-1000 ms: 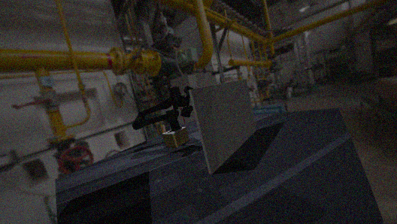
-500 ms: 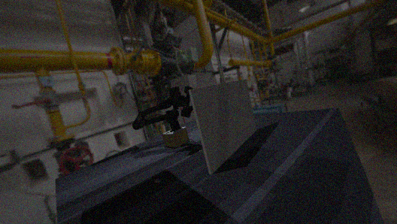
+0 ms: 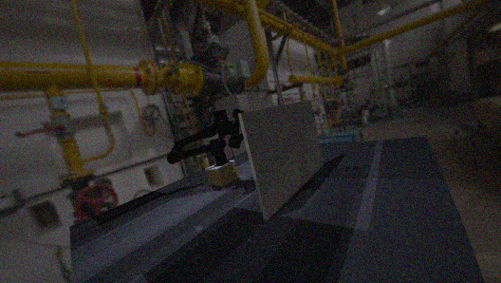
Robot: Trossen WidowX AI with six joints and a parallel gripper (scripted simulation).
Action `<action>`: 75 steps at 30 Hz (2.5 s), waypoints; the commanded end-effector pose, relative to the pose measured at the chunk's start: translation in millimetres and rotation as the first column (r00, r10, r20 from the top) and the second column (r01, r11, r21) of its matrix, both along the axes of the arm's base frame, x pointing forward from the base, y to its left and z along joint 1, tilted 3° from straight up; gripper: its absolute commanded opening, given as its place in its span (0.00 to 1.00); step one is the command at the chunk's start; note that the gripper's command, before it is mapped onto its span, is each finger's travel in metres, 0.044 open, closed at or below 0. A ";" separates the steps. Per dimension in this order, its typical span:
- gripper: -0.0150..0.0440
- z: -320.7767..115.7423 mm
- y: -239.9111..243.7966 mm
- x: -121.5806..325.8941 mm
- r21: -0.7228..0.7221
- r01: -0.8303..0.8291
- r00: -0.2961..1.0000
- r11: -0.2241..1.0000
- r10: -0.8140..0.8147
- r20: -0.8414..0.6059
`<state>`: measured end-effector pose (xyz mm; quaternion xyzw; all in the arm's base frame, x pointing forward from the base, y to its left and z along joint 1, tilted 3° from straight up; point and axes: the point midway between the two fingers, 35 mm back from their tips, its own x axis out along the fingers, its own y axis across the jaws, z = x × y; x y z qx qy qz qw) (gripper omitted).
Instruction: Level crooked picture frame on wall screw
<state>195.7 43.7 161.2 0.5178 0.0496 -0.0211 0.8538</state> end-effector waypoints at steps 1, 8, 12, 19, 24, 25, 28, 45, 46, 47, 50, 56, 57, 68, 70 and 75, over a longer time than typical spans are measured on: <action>0.69 0.2 -0.6 -0.3 0.008 0.004 1.000 1.000 -0.004 0.003; 0.69 0.2 -0.6 -0.3 0.008 0.004 1.000 1.000 -0.004 0.003; 0.69 0.2 -0.6 -0.3 0.008 0.004 1.000 1.000 -0.004 0.003; 0.69 0.2 -0.6 -0.3 0.008 0.004 1.000 1.000 -0.004 0.003; 0.69 0.2 -0.6 -0.3 0.008 0.004 1.000 1.000 -0.004 0.003; 0.69 0.2 -0.6 -0.3 0.008 0.004 1.000 1.000 -0.004 0.003; 0.69 0.2 -0.6 -0.3 0.008 0.004 1.000 1.000 -0.004 0.003; 0.69 8.7 4.8 21.0 0.003 -0.008 1.000 1.000 0.008 0.020; 0.69 10.3 5.1 26.1 0.002 -0.010 1.000 1.000 0.010 0.026; 0.69 11.7 5.2 31.1 0.002 -0.012 0.999 1.000 0.011 0.032; 0.69 15.0 3.7 46.5 -0.004 -0.017 0.999 1.000 0.017 0.052; 0.69 17.3 -5.5 72.6 -0.025 -0.024 0.995 0.999 0.026 0.092; 0.69 17.3 -5.9 73.3 -0.025 -0.024 0.995 0.999 0.027 0.094; 0.69 17.2 -5.7 78.4 -0.025 -0.024 0.995 0.999 0.027 0.094; 0.69 17.1 -5.6 79.1 -0.025 -0.024 0.995 0.999 0.027 0.094; 0.69 14.4 -4.1 92.6 -0.025 -0.024 0.995 0.999 0.027 0.095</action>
